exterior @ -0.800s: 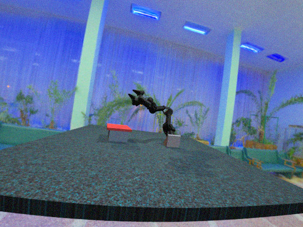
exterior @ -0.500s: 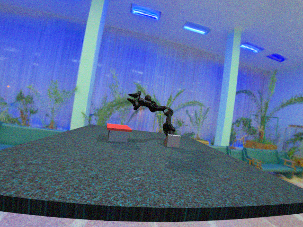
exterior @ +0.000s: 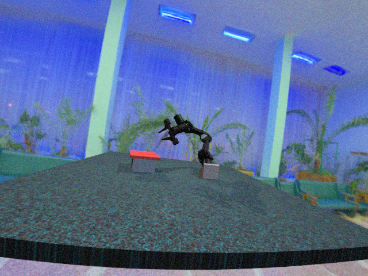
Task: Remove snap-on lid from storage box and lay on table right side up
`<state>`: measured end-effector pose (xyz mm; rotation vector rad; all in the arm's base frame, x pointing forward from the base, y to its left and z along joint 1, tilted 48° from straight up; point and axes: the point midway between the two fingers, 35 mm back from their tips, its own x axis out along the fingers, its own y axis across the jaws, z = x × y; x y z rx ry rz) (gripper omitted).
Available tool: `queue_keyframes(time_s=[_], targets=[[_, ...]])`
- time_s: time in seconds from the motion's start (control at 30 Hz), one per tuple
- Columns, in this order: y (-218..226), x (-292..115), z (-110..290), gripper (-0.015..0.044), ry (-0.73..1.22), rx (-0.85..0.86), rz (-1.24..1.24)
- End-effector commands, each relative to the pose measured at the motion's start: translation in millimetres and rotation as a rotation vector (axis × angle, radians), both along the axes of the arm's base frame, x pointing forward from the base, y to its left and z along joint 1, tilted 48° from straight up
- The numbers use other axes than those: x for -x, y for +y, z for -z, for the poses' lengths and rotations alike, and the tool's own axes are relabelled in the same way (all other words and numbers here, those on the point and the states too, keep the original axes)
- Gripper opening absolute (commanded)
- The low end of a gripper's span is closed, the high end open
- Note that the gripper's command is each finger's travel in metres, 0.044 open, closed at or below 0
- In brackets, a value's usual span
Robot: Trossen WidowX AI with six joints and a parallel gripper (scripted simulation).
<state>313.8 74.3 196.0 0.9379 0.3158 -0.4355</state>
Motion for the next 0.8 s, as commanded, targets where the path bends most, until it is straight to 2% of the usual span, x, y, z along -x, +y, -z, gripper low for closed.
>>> queue_keyframes(time_s=[0.0, 0.43, 0.6, 0.77], targets=[[-34, 36, 5, 0.0235, 0.172, 0.257, 0.075], [-35, 35, 7, 0.0235, 0.173, 0.256, 0.075], [-74, 35, 41, 0.0235, 0.173, 0.255, 0.076], [-80, 35, 46, 0.0235, 0.17, 0.258, 0.076]])
